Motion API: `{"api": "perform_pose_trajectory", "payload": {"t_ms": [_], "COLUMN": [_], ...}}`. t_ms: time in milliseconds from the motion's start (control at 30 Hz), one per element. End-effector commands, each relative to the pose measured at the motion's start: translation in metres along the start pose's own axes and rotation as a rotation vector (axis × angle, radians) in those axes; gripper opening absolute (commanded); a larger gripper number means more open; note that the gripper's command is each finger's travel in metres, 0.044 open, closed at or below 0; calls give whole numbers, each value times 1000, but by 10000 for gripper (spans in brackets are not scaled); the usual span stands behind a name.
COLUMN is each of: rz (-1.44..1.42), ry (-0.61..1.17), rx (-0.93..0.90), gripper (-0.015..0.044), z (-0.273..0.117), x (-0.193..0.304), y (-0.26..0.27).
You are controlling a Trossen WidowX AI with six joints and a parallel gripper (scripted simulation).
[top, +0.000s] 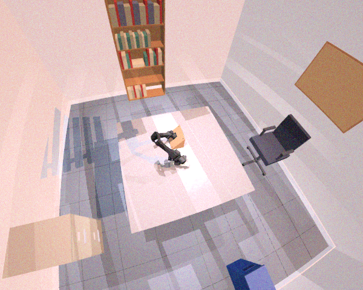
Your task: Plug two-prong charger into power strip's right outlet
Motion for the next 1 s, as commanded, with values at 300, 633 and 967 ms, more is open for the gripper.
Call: {"api": "perform_pose_trajectory", "payload": {"t_ms": [300, 633, 967], "rz": [30, 30, 30], "ry": [-44, -44, -44], "rx": [14, 14, 14], "gripper": [0, 0, 0], "z": [-3, -2, -1], "x": [-7, -6, -5], "y": [-2, -2, -2]}}
Point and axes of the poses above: the point midway between the two fingers, 35 mm back from their tips, its own z axis out along the fingers, its own y axis across the jaws, x = y × z, the point moved 10 cm from there along -z, back along the fingers, and after that the axes turned 13 degrees about -z, right-handed, at the moved point
